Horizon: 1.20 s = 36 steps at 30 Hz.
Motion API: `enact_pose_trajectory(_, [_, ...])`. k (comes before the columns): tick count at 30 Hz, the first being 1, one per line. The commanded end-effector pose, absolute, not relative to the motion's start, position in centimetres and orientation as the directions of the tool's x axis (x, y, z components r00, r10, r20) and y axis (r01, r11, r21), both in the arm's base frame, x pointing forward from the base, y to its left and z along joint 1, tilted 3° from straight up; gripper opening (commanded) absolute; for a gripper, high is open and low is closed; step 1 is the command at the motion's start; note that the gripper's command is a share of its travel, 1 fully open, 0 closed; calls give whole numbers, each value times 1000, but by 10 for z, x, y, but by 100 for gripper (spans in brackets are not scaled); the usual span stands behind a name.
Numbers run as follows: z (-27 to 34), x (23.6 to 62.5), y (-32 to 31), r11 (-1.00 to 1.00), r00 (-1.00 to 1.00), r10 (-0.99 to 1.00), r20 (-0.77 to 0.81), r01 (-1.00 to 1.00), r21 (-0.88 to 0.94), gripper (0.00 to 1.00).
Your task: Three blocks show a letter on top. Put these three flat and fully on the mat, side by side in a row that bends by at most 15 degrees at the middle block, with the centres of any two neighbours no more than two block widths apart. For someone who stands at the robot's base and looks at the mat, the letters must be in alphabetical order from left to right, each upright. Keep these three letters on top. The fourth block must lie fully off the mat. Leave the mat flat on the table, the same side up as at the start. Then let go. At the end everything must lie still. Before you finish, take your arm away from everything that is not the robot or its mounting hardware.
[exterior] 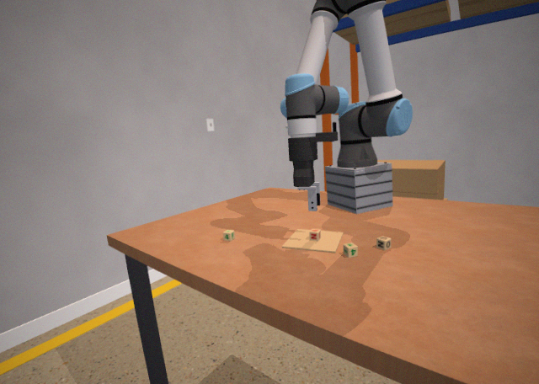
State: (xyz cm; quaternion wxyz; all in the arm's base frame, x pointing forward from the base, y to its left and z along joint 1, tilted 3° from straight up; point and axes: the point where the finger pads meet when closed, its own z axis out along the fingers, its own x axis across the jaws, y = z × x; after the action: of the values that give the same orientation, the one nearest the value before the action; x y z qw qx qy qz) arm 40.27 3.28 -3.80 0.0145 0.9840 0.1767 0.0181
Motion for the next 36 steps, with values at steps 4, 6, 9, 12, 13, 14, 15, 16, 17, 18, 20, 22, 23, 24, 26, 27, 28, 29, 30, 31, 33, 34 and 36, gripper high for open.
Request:
enact_pose_trajectory(4, [-41,404,32,-969,969,245,35,244,32,100])
enact_pose_trajectory(6, [-41,404,31,-972,972,234,36,233,32,100])
enact_pose_trajectory(9, [-41,404,31,-973,973,228,36,227,31,100])
enact_pose_trajectory(12, [-41,404,31,-974,973,227,36,226,31,100])
enact_pose_trajectory(13, [-41,404,31,-974,973,227,36,226,31,100])
enact_pose_trajectory(14, [-41,404,31,-974,973,227,36,226,31,100])
enact_pose_trajectory(15, [-41,404,31,-974,973,227,36,226,31,100])
enact_pose_trajectory(16, [-41,404,31,-974,973,227,36,226,31,100])
enact_pose_trajectory(17, [-41,404,31,-974,973,227,36,226,31,100])
enact_pose_trajectory(18, [-41,404,31,-974,973,227,36,226,31,100])
enact_pose_trajectory(20, [-41,404,31,-974,973,227,36,226,31,100])
enact_pose_trajectory(22, [-41,404,31,-974,973,227,36,226,31,100])
enact_pose_trajectory(23, [-41,404,31,-974,973,227,36,226,31,100])
enact_pose_trajectory(24, [-41,404,31,-974,973,227,36,226,31,100])
enact_pose_trajectory(26, [-41,404,31,-974,973,227,36,226,31,100])
enact_pose_trajectory(27, [-41,404,31,-974,973,227,36,226,31,100])
enact_pose_trajectory(28, [-41,404,31,-974,973,227,36,226,31,100])
enact_pose_trajectory(29, [-41,404,31,-974,973,227,36,226,31,100])
enact_pose_trajectory(30, [-41,404,31,-974,973,227,36,226,31,100])
enact_pose_trajectory(31, [-41,404,31,-974,973,227,36,226,31,100])
enact_pose_trajectory(33, [-41,404,31,-974,973,227,36,226,31,100])
enact_pose_trajectory(34, [-41,404,31,-974,973,227,36,226,31,100])
enact_pose_trajectory(36, [-41,404,31,-974,973,227,36,226,31,100])
